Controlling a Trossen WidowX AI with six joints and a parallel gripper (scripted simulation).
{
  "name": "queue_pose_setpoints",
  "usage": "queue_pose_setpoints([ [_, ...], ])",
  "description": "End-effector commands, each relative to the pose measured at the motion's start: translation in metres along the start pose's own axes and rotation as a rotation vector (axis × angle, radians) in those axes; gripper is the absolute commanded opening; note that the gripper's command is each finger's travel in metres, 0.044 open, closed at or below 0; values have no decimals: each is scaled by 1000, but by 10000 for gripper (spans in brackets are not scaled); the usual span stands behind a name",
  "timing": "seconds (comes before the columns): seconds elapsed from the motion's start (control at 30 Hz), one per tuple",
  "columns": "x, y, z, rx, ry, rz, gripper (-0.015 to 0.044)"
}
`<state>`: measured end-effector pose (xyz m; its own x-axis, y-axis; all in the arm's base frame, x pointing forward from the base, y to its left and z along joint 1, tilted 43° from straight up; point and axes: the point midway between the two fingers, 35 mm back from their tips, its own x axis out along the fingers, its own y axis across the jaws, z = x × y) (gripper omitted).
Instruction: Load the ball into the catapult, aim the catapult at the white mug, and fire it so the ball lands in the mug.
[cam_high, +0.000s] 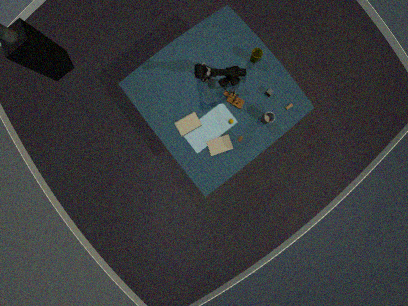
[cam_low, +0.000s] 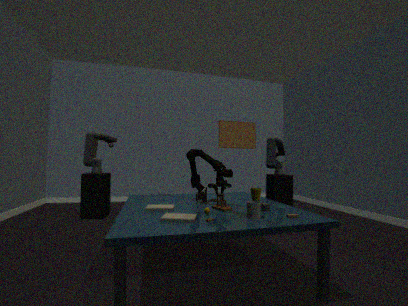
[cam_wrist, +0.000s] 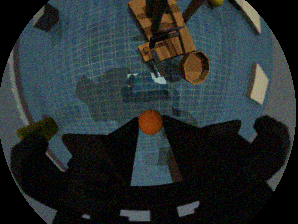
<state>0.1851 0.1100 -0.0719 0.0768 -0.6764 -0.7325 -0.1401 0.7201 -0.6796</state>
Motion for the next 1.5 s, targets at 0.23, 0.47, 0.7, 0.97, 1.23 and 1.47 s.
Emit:
queue_pose_setpoints([
  [0.23,-65,-5,-4,12,-9,13,0],
  [0.47,-62,-9,5,-21,23,6,0],
  [0.7,-52,-24,29,-118,114,-14,0],
  [0.97,-39,-49,55,-241,230,-49,0],
  [1.23,-25,-72,74,-345,330,-57,0],
  [1.47,-22,-71,73,-345,330,-57,0],
])
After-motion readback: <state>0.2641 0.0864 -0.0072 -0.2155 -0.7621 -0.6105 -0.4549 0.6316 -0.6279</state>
